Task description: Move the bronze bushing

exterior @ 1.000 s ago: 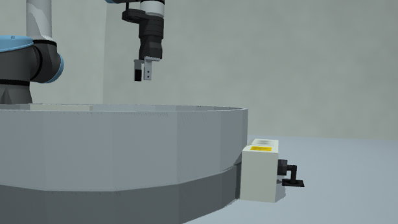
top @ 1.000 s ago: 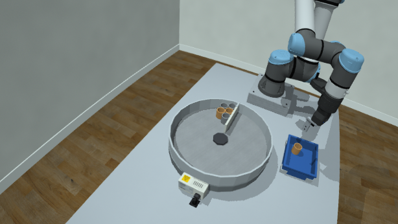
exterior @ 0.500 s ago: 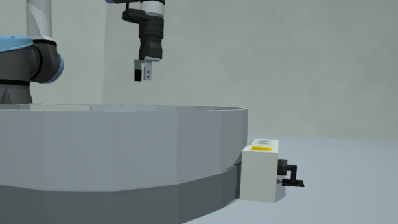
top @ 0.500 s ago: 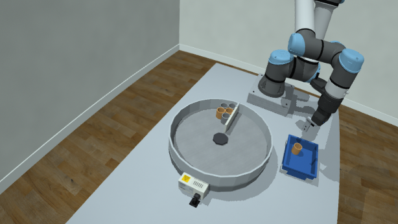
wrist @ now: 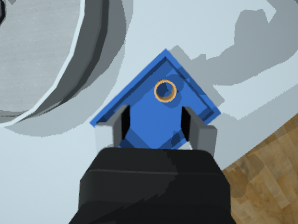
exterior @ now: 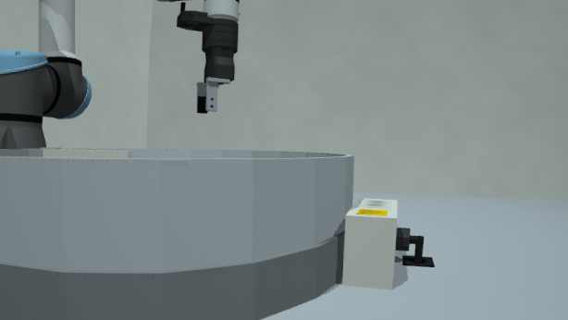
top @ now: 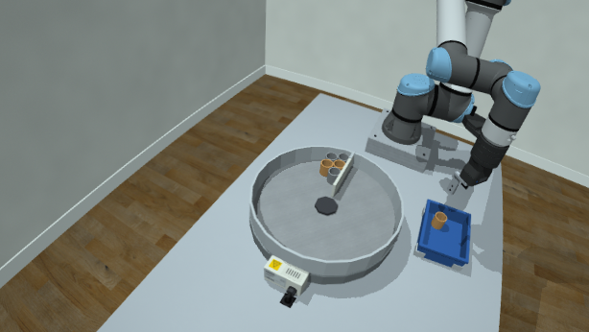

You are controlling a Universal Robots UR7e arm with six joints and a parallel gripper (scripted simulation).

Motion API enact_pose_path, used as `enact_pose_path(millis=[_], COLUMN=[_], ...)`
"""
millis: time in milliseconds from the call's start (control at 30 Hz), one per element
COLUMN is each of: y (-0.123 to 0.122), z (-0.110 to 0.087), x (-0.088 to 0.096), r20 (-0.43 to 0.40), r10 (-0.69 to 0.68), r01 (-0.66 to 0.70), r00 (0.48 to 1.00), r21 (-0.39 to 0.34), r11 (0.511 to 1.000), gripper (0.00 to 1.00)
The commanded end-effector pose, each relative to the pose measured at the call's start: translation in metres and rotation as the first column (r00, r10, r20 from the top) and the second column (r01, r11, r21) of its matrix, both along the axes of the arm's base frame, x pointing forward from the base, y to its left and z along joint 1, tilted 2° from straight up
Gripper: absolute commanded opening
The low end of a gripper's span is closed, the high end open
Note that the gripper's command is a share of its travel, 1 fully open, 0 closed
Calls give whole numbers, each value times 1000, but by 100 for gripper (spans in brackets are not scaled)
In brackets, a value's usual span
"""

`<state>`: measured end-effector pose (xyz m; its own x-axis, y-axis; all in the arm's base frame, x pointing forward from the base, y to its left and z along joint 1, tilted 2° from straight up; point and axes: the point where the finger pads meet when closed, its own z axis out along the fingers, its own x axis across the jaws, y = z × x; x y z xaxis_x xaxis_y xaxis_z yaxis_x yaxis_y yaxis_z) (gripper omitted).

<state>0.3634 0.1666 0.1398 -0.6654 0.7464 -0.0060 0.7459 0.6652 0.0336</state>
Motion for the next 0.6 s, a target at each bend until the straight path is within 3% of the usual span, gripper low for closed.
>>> enact_pose_path(millis=[0, 67, 233, 567], y=[0, 0, 1, 1], z=[1, 1, 7, 7], x=[1, 1, 7, 7], r20=[1, 1, -3, -3], r10=[-9, -9, -213, -213], r01=[9, 9, 213, 213], r00=[1000, 1000, 977, 977], r21=[0, 0, 6, 6], r11=[1000, 1000, 977, 977], gripper=[100, 100, 100, 100])
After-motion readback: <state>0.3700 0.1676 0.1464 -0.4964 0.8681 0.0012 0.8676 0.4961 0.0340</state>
